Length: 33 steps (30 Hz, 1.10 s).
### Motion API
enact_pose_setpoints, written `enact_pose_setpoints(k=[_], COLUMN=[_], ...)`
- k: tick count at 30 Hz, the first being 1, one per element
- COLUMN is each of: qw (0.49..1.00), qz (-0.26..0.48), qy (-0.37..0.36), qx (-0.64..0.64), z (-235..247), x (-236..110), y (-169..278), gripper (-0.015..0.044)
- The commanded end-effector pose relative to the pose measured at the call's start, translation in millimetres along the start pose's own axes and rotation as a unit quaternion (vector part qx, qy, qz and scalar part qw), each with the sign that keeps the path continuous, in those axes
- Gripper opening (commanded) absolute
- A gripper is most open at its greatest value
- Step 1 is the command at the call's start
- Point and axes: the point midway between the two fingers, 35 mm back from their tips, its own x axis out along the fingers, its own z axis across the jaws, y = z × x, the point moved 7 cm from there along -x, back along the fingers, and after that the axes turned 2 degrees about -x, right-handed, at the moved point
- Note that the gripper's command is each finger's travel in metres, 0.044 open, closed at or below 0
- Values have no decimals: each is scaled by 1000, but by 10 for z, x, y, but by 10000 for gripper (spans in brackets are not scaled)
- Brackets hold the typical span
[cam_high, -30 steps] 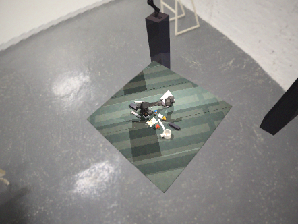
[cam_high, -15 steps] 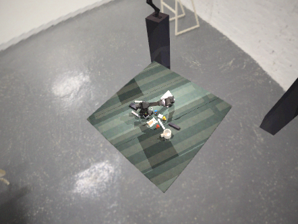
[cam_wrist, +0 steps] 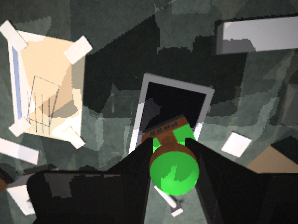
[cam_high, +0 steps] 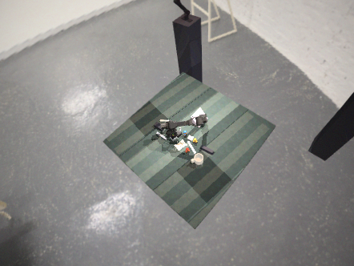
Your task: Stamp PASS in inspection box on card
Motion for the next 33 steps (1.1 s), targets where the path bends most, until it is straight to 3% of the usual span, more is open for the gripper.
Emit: enact_pose_setpoints(k=[1,33], qw=[1000,1000], qz=[-1,-1], qy=[-1,-1], qx=[-1,-1], z=[5,4], x=[23,-53], y=[-13,-13], gripper=[0,0])
